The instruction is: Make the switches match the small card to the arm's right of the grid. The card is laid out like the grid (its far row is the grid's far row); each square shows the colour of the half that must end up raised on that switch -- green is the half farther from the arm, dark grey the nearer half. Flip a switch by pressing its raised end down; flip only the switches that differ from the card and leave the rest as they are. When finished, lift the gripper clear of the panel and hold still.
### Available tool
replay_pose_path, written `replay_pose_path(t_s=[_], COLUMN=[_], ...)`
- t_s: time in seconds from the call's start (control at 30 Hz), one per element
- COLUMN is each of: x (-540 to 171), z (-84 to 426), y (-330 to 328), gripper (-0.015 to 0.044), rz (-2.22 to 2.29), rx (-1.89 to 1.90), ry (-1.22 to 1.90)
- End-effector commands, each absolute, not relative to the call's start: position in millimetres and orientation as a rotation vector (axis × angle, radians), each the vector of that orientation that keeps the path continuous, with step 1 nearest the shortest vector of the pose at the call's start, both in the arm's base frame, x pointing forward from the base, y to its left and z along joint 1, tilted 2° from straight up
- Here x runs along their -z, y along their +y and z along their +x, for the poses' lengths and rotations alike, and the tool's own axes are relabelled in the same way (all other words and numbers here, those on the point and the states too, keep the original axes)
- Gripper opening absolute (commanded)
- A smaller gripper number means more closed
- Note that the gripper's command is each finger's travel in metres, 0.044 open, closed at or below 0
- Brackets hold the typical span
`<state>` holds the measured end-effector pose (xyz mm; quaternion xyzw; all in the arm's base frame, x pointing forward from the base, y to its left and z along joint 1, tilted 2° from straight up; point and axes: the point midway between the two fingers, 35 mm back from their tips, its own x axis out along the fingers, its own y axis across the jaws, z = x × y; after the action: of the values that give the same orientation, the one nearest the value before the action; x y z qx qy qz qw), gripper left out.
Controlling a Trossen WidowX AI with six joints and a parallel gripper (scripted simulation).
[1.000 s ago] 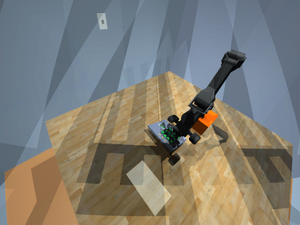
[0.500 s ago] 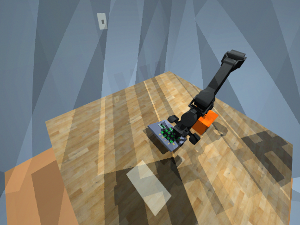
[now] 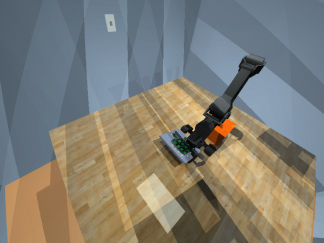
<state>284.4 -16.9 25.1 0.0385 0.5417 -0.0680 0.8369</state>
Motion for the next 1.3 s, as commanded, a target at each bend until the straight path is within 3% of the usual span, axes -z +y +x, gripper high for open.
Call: replay_pose_path(t_s=[0.0,0.5,0.8,1.27], x=[-24,-22,-81,-51], z=[284,285,257,268], y=[-17,-17,-12,-38], gripper=[0.0000,0.0000,0.0000,0.0000], rz=[0.080,0.080,0.078,0.078], rx=[0.140,0.140,0.141,0.141], ry=[1.148,1.148,1.124,1.147])
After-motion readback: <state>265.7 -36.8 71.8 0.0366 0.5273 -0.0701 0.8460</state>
